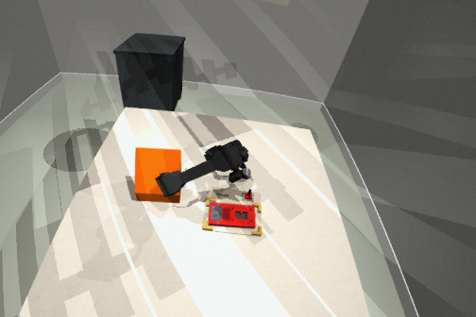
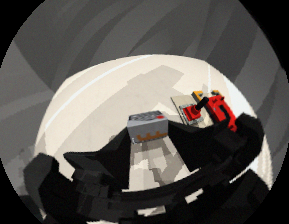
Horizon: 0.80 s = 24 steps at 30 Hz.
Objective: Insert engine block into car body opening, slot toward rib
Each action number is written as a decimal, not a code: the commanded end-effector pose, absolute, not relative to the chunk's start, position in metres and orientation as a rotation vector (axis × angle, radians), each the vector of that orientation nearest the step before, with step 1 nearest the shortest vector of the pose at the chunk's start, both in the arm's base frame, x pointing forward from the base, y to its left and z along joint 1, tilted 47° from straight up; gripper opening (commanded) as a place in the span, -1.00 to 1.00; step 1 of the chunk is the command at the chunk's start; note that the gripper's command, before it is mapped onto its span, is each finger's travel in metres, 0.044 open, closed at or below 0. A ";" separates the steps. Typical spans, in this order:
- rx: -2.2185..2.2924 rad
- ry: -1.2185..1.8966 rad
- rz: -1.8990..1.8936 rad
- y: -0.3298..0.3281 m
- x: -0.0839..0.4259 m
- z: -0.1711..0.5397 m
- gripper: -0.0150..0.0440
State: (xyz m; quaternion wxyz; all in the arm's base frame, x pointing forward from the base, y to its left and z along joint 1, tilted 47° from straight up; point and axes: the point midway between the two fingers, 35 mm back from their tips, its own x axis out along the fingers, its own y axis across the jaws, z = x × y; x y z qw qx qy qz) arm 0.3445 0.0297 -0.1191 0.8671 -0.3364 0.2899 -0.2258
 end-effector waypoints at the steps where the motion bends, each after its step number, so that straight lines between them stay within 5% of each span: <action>1: -0.709 0.610 -0.469 0.024 0.344 -0.126 -0.49; 12: -0.710 0.610 -0.469 0.015 0.344 -0.133 -0.49; 24: -0.703 0.599 -0.468 0.018 0.345 -0.131 0.58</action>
